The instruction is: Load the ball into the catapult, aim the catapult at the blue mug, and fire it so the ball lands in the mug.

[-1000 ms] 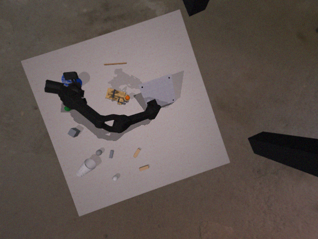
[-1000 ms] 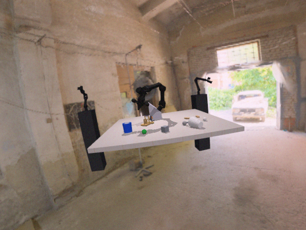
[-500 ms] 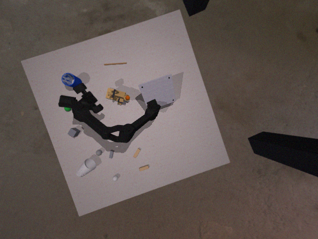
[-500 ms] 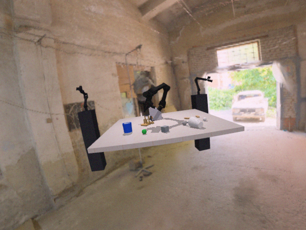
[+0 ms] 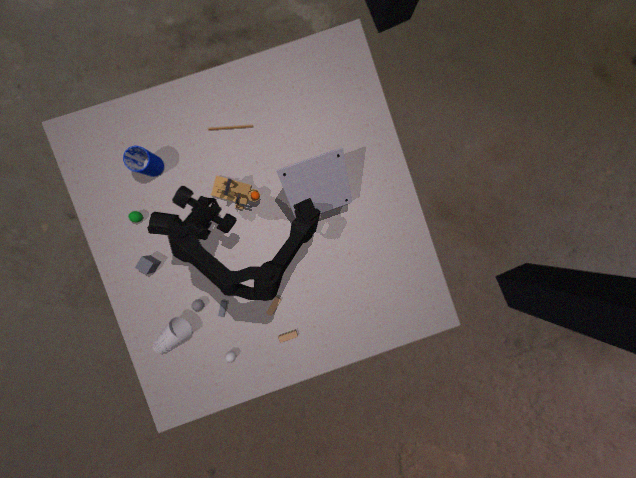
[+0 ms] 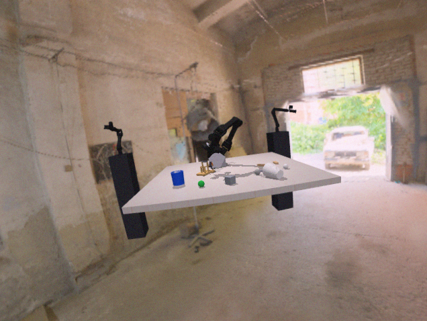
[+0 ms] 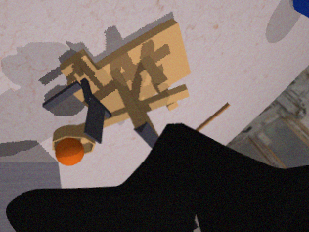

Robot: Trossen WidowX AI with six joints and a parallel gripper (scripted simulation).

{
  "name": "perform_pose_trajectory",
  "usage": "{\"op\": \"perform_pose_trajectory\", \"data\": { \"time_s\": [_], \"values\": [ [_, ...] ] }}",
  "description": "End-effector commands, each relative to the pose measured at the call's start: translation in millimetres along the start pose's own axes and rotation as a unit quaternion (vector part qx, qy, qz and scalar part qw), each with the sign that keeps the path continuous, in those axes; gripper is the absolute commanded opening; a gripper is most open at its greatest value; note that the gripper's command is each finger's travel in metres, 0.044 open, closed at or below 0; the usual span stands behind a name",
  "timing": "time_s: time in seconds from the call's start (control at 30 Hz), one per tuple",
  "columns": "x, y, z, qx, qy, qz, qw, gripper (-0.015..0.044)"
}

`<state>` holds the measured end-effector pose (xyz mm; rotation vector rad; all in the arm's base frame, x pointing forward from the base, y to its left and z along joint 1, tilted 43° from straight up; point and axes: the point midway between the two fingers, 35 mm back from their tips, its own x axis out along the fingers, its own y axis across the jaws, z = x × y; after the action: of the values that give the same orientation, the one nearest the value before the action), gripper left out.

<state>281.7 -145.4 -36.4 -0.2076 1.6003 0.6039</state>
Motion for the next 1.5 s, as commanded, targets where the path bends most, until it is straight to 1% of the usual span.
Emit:
{"op": "perform_pose_trajectory", "data": {
  "time_s": [0.0, 0.43, 0.67, 1.47],
  "values": [
    [-1, 20, -8, -0.053, 0.030, 0.005, 0.998, 0.0000],
    [2, 84, -43, -0.231, 0.128, 0.044, 0.963, 0.0000],
    [4, 85, -42, -0.234, 0.130, 0.044, 0.963, 0.0000],
    [36, 97, -22, -0.234, 0.128, 0.044, 0.963, 0.0000]
  ]
}}
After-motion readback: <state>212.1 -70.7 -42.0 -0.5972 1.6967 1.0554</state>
